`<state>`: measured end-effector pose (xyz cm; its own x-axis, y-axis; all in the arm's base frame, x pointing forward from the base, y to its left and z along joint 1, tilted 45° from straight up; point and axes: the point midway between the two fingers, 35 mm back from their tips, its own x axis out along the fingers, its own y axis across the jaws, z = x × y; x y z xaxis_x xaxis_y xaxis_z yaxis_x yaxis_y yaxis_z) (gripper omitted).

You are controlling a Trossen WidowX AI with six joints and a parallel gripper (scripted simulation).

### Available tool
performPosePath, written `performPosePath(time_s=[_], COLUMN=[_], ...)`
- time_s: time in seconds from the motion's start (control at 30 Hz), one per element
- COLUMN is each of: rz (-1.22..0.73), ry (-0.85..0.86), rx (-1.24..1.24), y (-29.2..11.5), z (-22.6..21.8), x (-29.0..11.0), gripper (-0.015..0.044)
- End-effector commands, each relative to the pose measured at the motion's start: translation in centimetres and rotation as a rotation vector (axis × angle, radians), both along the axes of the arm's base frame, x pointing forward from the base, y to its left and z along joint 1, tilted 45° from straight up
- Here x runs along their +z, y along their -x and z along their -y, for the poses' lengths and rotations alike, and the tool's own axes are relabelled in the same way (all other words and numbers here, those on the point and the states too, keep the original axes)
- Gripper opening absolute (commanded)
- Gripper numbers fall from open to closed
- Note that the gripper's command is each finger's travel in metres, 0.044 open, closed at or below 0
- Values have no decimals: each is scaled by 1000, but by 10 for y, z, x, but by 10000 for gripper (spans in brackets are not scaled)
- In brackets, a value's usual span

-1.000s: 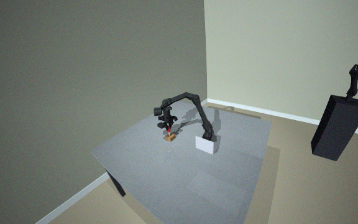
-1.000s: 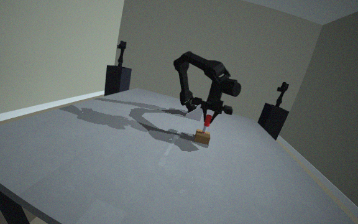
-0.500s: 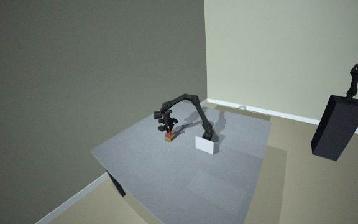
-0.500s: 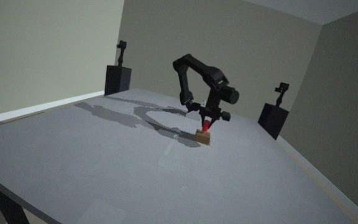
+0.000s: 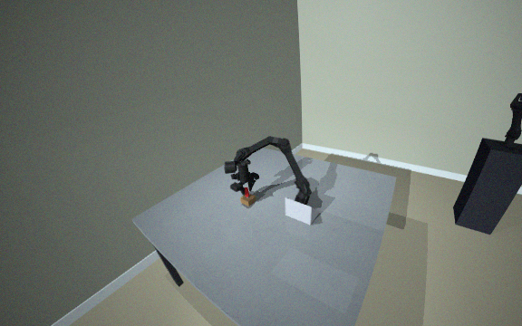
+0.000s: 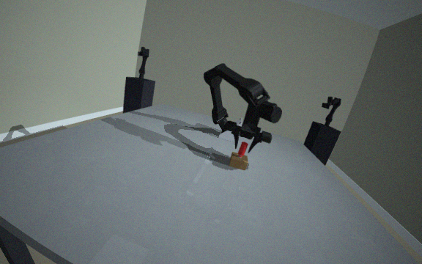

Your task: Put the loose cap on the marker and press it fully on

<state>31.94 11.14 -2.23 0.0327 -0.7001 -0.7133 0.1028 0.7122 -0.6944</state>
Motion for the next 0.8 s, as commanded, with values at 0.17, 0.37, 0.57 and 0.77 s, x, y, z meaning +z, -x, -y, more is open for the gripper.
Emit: performPosePath(time_s=[0.17, 0.37, 0.57, 0.77], rz=[0, -1, -42, -83], ry=[0, -2, 1, 3], rx=[0, 0, 42, 84], y=[0, 1, 2, 1], z=[-2, -48, -50, -48], x=[1, 47, 49, 45], gripper=[440, 440, 387, 230])
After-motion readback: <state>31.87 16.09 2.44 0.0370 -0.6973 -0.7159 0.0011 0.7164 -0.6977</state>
